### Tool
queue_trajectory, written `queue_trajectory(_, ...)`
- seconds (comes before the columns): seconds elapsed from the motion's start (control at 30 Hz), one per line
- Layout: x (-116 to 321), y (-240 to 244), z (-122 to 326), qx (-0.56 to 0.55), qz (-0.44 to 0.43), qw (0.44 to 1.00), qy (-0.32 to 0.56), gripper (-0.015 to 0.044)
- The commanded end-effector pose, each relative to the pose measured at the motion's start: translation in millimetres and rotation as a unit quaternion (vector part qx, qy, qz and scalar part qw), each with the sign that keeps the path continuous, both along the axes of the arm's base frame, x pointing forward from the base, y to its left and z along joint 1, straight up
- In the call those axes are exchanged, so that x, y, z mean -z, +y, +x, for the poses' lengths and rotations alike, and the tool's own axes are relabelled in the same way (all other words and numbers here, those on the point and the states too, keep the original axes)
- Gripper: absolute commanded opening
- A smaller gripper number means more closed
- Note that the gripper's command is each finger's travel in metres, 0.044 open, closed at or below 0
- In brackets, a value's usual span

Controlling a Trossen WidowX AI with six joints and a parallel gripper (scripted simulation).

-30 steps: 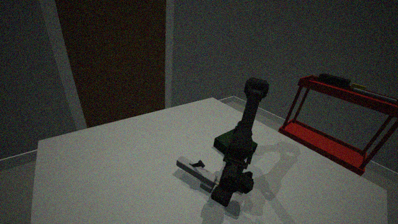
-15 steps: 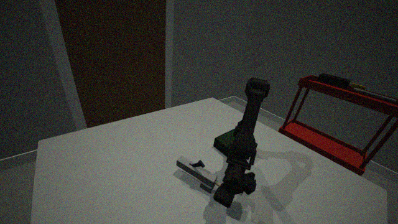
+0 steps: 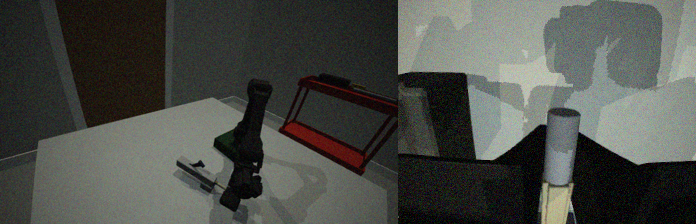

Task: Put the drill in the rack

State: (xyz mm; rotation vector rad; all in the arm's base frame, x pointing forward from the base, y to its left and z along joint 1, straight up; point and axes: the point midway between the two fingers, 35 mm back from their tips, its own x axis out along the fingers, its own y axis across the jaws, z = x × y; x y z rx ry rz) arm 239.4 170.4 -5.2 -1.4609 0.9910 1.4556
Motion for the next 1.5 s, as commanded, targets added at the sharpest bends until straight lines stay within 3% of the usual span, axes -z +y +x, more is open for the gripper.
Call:
queue_trajectory(0.0, -1, 6, 0, 0.000, 0.002, 1.000, -0.002, 0.0000)
queue_trajectory(0.73, -1, 37, -12, 0.000, 0.003, 1.000, -0.001, 0.0000)
queue_trajectory(1.47, -13, 32, -14, 0.000, 0.003, 1.000, -0.001, 0.0000)
